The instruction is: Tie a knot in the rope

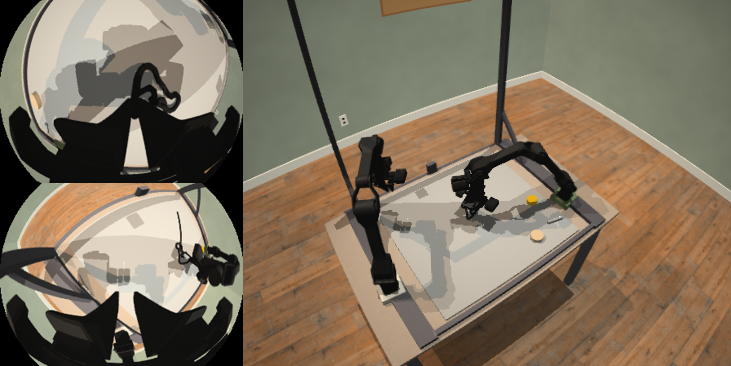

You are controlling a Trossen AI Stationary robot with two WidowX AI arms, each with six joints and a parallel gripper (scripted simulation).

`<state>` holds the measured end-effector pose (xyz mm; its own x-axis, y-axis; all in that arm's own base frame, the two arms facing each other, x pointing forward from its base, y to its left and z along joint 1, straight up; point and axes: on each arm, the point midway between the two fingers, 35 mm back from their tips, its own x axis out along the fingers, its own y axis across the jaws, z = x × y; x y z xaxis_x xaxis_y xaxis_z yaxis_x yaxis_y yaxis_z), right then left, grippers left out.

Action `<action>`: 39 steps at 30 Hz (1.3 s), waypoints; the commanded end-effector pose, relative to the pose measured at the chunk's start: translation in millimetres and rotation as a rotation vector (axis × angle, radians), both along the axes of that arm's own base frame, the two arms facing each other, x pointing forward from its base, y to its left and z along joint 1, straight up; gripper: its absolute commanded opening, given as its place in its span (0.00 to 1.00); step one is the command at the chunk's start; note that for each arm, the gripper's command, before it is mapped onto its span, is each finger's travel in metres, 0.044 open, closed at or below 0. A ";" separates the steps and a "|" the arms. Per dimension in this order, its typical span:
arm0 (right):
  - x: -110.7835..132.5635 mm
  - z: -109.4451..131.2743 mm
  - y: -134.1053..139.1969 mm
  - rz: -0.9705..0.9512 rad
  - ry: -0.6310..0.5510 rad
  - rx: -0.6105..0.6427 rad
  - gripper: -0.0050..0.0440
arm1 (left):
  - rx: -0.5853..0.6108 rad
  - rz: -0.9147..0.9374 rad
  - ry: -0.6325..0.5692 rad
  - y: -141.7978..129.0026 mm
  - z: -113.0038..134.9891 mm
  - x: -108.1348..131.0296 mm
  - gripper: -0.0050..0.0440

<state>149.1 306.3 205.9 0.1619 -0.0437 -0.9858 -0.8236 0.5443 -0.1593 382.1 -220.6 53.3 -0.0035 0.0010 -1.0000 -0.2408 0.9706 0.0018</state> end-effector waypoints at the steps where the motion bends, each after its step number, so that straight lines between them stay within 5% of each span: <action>1: -0.5 7.9 -1.2 -0.003 -0.010 0.023 0.28 | -0.015 -0.002 -0.028 0.7 12.2 0.5 0.16; 29: -0.5 7.9 -1.2 -0.003 -0.010 0.023 0.28 | -0.015 -0.002 -0.028 12.9 11.2 -12.8 0.16; 39: -0.5 7.9 -1.2 -0.003 -0.010 0.023 0.28 | -0.015 -0.002 -0.028 12.5 -9.4 -12.1 0.16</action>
